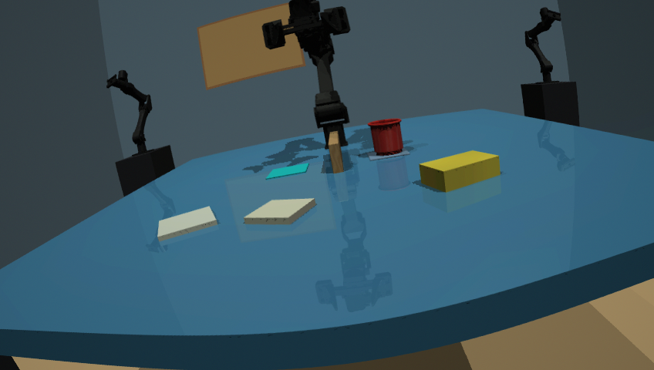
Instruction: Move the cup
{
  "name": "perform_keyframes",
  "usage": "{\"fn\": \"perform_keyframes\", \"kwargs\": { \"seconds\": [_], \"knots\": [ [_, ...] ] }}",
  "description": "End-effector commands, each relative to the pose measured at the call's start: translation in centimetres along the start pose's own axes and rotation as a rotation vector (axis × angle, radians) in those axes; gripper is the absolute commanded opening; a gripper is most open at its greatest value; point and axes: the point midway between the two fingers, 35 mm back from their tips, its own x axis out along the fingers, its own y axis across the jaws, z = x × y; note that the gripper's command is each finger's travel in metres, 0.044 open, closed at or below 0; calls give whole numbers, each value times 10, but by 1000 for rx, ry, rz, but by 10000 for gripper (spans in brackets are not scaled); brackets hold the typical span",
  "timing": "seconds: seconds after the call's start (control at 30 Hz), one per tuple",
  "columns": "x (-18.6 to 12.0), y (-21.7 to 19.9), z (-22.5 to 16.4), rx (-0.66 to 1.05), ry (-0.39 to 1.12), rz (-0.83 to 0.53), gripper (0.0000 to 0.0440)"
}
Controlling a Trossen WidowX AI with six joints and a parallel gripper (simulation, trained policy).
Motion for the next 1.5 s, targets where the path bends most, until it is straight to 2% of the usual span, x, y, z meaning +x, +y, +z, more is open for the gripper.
{"fn": "perform_keyframes", "kwargs": {
  "seconds": [0.0, 0.37, 0.43, 0.67, 1.47],
  "knots": [
    [0, 1, 1, -1, 0, 4, 374],
    [2, 10, 3, 23, 57, 37, 87],
    [3, 12, 2, 34, 75, 41, 56],
    [7, 22, 5, 90, 131, 71, 112],
    [14, 58, 1, 338, 415, 117, 110]
  ]
}}
